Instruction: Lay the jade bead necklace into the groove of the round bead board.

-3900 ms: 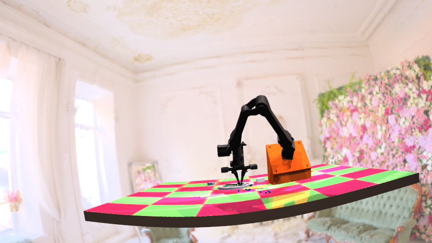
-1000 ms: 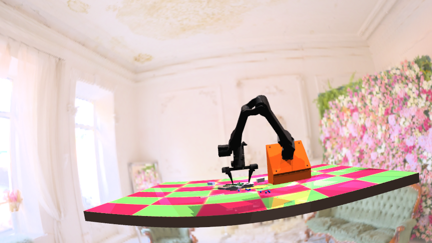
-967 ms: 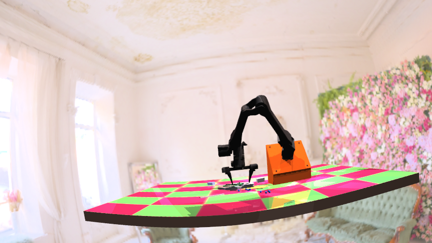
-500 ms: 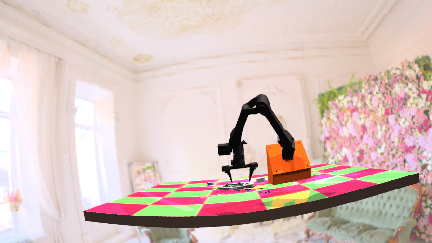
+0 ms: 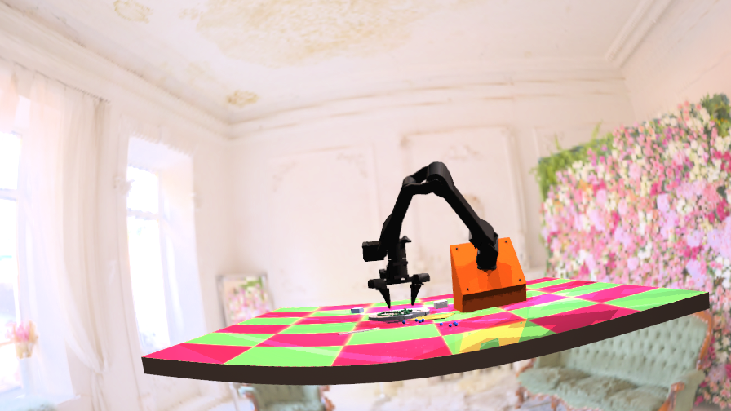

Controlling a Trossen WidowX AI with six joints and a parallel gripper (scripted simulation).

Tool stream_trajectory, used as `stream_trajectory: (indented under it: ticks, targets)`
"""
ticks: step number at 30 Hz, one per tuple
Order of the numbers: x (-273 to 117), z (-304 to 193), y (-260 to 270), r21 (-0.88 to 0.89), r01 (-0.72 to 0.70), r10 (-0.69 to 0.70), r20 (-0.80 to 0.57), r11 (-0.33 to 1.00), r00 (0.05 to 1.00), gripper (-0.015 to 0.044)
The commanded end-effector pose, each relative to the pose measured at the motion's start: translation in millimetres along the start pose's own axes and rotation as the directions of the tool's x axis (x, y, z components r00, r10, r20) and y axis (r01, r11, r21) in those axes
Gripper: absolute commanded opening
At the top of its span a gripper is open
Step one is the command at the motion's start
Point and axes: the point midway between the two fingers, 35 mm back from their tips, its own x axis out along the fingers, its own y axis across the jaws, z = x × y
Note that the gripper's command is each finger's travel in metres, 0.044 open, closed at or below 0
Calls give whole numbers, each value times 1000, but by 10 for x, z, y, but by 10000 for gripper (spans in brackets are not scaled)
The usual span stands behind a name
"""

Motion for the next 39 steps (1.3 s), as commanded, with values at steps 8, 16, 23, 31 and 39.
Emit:
stream_trajectory:
  ticks: [8, 16, 23, 31, 39]
  targets:
    - [-212, 775, 354, -790, 7, 0, 8, 612, 1000, 120]
    - [-214, 786, 357, -798, 6, 0, 8, 602, 1000, 120]
    - [-214, 786, 357, -798, 6, 0, 8, 602, 1000, 120]
    - [-63, 786, 358, -798, 6, 0, 7, 602, 1000, 120]
    - [-97, 788, 374, -800, 6, 5, 11, 600, 1000, 120]
